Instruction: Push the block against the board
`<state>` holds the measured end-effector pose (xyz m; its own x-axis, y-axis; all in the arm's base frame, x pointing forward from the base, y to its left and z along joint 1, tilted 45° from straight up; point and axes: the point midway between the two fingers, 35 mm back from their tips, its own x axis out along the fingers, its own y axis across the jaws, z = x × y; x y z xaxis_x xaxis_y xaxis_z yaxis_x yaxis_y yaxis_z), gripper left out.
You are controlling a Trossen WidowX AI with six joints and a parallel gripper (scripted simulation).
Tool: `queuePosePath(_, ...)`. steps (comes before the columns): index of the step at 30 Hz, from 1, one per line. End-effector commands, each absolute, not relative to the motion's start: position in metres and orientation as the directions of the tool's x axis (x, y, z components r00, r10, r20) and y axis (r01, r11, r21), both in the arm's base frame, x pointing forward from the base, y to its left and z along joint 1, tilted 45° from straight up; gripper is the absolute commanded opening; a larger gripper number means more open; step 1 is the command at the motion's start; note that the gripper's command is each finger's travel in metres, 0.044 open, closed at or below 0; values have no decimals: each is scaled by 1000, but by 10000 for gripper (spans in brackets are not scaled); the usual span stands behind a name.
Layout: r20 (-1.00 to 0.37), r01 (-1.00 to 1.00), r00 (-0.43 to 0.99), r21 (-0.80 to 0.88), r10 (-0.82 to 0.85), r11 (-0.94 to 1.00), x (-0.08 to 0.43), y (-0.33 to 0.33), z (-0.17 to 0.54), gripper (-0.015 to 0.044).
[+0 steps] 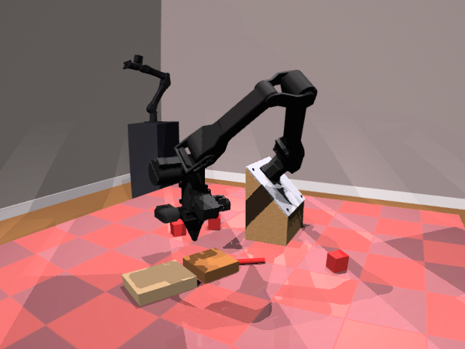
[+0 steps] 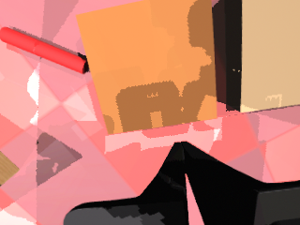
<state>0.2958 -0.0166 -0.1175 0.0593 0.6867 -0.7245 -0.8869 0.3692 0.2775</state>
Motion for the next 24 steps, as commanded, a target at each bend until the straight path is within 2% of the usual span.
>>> queuePosePath(1, -715, -896, 49, 278, 697, 347, 273, -27, -135, 0)
queuePosePath(5, -715, -896, 49, 278, 697, 348, 274, -25, -138, 0)
queuePosePath(10, -712, -895, 48, 280, 700, 346, 275, 13, -174, 0)
queuePosePath(24, -712, -895, 48, 280, 700, 346, 278, 17, -170, 0)
